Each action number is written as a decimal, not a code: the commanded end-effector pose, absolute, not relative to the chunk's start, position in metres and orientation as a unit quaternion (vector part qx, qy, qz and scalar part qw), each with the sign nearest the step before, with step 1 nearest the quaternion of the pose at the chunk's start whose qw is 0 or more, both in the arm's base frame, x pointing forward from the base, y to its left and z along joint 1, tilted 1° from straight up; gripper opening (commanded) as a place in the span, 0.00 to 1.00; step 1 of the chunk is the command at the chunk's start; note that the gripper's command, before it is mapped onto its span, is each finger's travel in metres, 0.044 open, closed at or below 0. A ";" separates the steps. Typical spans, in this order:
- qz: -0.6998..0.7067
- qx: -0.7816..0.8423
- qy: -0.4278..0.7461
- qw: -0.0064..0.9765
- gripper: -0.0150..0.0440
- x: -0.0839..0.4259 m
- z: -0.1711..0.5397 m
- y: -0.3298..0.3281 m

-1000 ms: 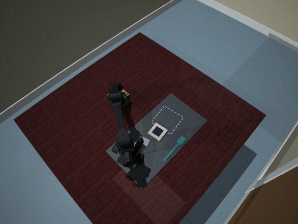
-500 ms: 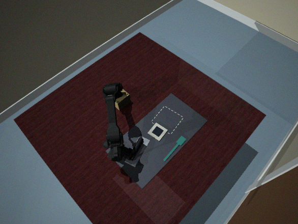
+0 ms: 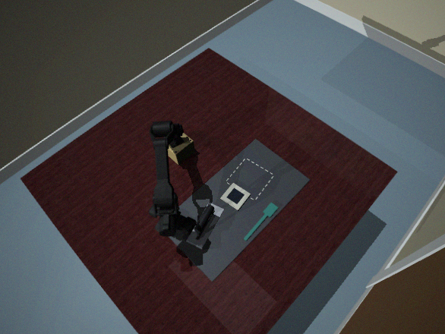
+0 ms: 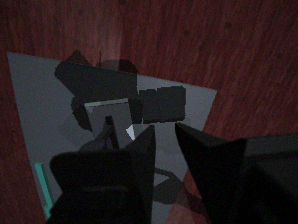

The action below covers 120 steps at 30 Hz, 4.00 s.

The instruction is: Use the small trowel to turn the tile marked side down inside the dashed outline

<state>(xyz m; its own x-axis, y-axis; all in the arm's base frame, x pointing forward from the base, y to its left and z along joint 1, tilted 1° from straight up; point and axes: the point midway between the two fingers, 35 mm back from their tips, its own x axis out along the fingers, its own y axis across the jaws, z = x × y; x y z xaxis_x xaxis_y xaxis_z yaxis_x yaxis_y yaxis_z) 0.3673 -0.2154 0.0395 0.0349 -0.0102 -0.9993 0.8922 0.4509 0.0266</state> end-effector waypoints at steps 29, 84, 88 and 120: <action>-0.367 0.374 0.590 0.615 0.25 0.367 0.040 -0.215; -0.358 0.373 0.594 0.616 0.71 0.408 0.024 -0.101; -0.358 0.373 0.594 0.616 0.62 0.408 0.023 -0.101; -0.308 0.321 0.622 0.644 0.47 0.408 0.023 -0.101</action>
